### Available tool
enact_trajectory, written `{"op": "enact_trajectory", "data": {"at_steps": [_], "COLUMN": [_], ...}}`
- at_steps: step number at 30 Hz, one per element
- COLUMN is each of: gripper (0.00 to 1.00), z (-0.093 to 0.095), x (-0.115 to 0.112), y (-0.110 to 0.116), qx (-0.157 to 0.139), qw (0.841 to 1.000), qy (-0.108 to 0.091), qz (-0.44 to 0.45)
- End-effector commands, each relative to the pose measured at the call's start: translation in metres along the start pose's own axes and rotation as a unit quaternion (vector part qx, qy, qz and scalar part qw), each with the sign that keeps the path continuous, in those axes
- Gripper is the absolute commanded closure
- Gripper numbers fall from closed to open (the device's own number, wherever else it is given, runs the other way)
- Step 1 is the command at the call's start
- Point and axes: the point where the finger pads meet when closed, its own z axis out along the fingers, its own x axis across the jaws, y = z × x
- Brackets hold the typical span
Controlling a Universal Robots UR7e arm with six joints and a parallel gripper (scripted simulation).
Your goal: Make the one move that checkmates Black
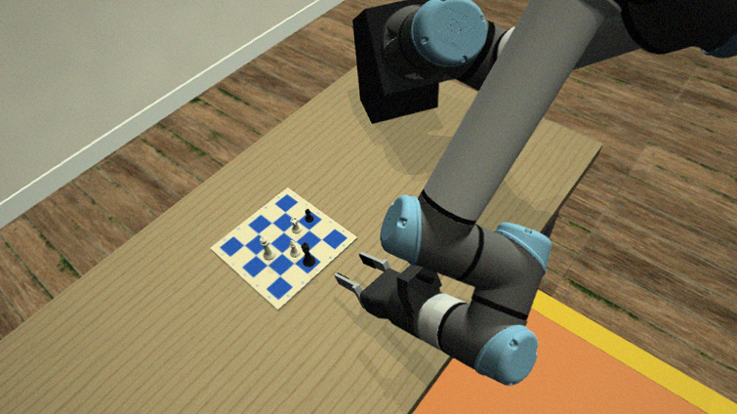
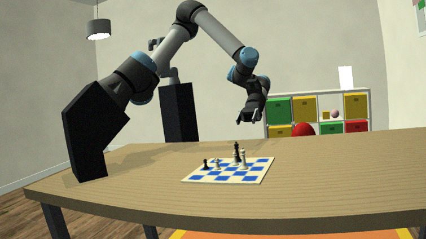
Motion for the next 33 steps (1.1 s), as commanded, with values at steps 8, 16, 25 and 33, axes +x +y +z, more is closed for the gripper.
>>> {"op": "enact_trajectory", "data": {"at_steps": [8,16,25,33], "gripper": [0.00,0.00,0.00,0.00], "z": [-0.012,-0.009,0.008,0.037], "x": [-0.001,0.000,0.004,0.014], "y": [-0.022,-0.021,-0.028,-0.042], "qx": [0.000,-0.001,-0.004,-0.016], "qw": [1.000,1.000,0.999,0.996], "qy": [-0.001,0.003,0.031,0.086], "qz": [0.000,0.001,0.005,0.015]}}
